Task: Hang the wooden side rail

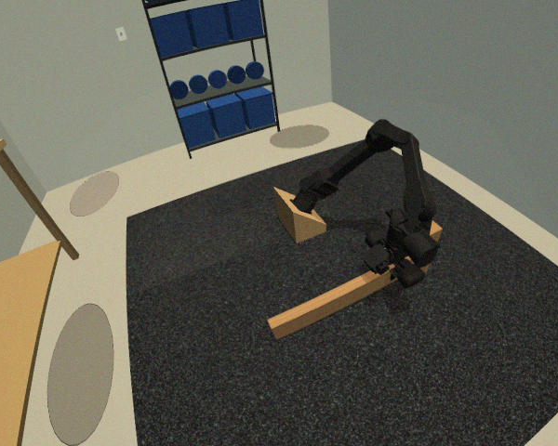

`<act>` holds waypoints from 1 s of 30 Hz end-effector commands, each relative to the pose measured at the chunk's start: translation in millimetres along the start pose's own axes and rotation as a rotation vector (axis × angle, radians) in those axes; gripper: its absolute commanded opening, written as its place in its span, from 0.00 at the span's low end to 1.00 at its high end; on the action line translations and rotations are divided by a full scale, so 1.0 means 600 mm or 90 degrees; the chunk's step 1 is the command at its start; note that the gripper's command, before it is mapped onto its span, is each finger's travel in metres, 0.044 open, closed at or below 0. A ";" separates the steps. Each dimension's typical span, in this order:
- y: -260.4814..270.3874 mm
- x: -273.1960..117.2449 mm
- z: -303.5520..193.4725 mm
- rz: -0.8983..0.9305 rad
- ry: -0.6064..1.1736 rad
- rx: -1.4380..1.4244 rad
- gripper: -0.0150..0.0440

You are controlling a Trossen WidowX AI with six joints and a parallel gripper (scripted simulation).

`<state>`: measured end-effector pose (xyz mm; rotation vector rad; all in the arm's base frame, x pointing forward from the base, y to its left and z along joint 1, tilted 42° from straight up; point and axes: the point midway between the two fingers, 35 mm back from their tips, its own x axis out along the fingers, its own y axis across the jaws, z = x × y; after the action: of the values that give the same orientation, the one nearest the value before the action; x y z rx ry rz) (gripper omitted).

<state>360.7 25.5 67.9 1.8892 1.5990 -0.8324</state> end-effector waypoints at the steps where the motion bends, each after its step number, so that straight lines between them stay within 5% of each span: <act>1: 0.004 -0.010 -0.003 0.011 -0.001 0.000 0.25; 30: 0.004 -0.010 -0.008 0.011 -0.001 0.000 0.25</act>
<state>361.0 27.8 70.0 1.8895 1.5986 -0.8329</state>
